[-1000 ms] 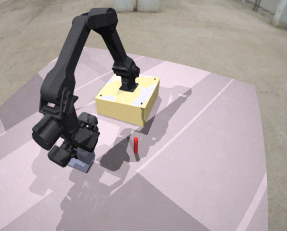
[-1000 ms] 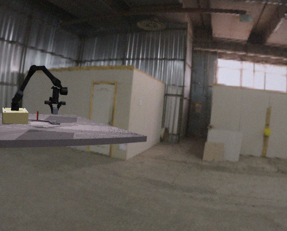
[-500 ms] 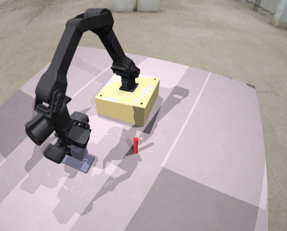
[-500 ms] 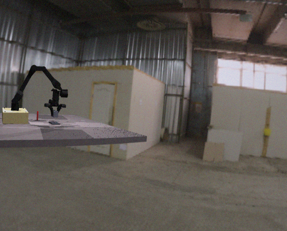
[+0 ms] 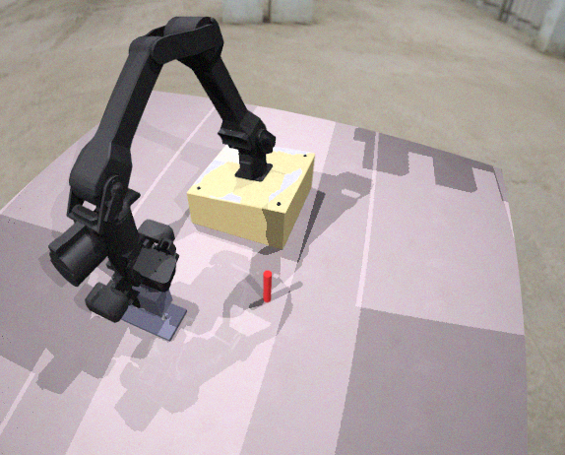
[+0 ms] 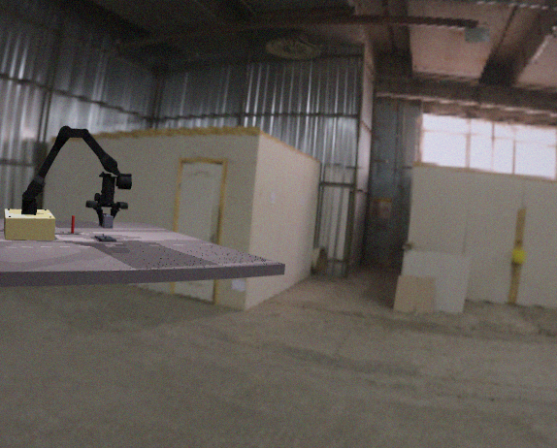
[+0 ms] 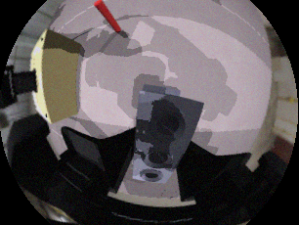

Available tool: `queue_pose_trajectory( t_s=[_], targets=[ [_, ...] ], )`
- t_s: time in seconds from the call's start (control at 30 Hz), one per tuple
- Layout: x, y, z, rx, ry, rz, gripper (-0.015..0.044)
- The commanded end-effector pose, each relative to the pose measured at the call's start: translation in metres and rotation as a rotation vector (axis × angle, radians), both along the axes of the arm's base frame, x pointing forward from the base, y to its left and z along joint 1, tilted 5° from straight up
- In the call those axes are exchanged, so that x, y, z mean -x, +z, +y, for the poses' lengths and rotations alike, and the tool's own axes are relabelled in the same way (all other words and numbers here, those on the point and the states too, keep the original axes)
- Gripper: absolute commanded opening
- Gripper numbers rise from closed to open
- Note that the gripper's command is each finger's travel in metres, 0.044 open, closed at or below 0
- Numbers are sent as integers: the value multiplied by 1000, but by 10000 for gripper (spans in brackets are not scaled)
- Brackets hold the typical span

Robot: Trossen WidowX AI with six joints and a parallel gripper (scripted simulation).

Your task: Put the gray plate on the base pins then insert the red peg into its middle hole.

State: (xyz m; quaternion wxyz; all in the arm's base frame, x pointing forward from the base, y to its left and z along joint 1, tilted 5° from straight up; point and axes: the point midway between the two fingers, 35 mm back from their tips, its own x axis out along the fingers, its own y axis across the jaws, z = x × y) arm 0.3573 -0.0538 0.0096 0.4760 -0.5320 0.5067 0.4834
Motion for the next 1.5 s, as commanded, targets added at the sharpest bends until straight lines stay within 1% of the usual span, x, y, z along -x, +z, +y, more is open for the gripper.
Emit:
queue_pose_trajectory(
  t_s=[0.0, 0.2, 0.43, 0.67, 1.1, 1.43, 1.47],
  targets=[
    [0, 0, -1, 3, 4, 0, 0],
    [0, -2, -2, 3, 4, 0, 0],
    [-1, -17, -3, 3, 4, 0, 0],
    [-1, -19, -3, 3, 4, 0, 0],
    [-1, -40, -5, 3, 4, 0, 0],
    [-2, -36, -4, 1, 0, -5, 0],
    [-2, -36, -4, 1, 0, -5, 26]
  ],
)
